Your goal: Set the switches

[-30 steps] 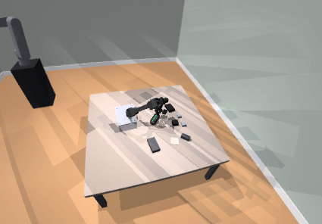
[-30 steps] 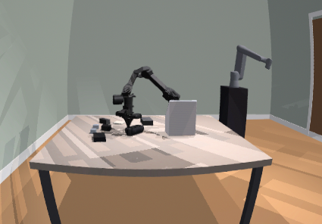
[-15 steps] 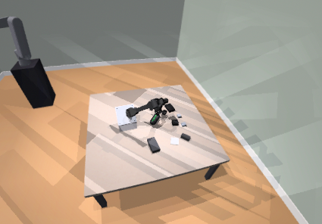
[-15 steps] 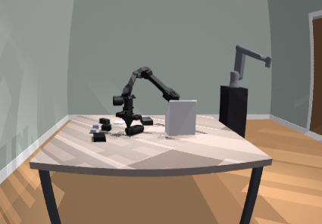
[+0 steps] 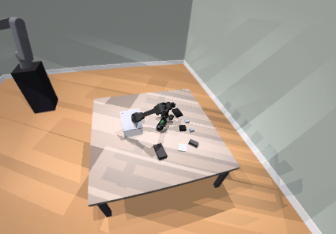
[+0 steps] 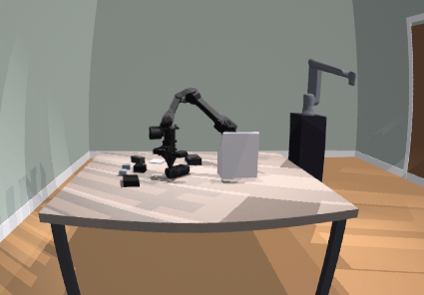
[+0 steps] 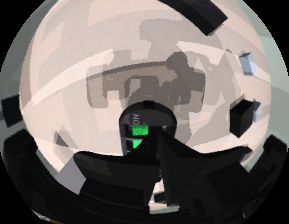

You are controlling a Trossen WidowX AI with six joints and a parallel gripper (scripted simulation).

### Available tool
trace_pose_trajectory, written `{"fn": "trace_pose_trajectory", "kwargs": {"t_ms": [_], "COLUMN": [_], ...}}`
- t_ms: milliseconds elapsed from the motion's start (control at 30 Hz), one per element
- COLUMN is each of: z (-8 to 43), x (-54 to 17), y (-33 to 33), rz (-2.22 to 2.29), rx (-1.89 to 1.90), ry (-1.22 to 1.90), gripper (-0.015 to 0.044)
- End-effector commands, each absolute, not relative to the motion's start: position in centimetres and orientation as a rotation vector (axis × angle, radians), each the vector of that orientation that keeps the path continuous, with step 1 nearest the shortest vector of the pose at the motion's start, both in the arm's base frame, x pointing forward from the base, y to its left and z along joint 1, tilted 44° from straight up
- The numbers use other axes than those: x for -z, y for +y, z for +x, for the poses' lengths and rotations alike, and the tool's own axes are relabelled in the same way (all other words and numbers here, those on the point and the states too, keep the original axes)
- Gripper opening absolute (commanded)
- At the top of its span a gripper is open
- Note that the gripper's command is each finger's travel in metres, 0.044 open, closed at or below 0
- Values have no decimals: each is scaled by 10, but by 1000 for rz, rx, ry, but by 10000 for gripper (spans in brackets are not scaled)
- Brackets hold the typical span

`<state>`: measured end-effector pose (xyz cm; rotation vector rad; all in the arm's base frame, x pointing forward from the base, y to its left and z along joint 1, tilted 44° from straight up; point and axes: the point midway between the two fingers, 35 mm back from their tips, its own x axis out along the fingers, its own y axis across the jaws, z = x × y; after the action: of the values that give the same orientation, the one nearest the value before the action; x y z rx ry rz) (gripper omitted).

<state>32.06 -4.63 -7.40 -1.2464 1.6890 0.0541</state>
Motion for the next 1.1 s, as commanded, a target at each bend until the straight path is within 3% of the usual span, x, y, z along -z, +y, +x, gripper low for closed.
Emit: {"fn": "trace_pose_trajectory", "kwargs": {"t_ms": [0,300,567,1067], "z": [322,316,247,248], "x": [52,47,64,65], "y": [-24,-19,-37,-37], "rz": [-1246,-1247,-1249,-1257], "rx": [-56,-56,-59,-64], "ry": [1678,1679,1682,1692], "gripper": [0,0,0,0]}}
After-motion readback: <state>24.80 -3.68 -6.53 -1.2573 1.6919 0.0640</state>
